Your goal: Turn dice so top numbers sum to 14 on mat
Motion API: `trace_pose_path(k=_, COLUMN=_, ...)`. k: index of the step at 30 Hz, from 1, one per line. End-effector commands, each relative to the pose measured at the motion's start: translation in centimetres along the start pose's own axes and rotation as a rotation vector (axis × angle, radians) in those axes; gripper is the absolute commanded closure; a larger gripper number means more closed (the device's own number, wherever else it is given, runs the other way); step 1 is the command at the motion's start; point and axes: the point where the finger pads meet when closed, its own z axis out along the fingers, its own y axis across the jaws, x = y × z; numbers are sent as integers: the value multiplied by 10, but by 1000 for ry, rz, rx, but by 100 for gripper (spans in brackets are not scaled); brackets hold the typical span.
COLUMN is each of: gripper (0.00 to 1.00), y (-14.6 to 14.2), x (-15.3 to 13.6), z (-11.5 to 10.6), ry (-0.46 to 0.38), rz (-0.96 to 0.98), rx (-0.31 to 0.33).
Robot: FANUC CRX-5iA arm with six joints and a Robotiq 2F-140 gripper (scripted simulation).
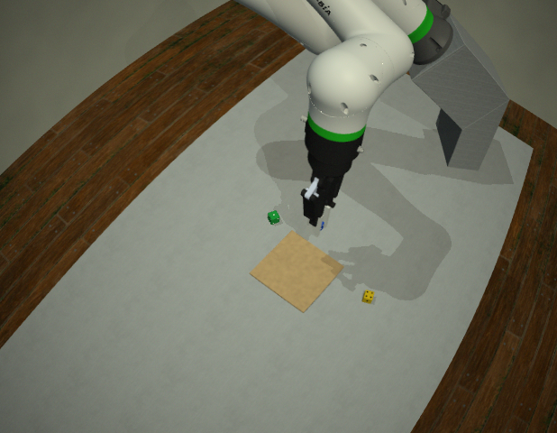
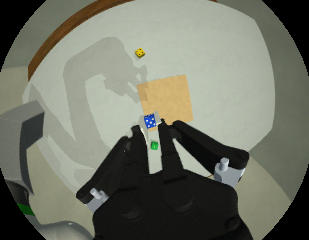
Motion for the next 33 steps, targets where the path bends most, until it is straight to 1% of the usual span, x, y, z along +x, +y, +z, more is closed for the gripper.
trace_pose_path(k=1, gripper=91, y=0, x=0, z=12, ry=0, rz=0, rx=-1)
trace_pose_path(k=7, gripper=91, y=1, x=1, z=41, ry=0, rz=0, rx=-1)
trace_pose_path(k=9, gripper=91, y=1, x=1, z=41, ry=0, rz=0, rx=-1)
trace_pose_path(k=14, gripper=91, y=1, x=2, z=64, ry=0, rz=0, rx=-1)
trace_pose_path(k=18, gripper=91, y=1, x=2, z=76, ry=0, rz=0, rx=-1)
trace_pose_path(k=23, gripper=91, y=1, x=2, z=83, ry=0, rz=0, rx=-1)
trace_pose_path(k=33, gripper=91, y=1, x=2, z=84, ry=0, rz=0, rx=-1)
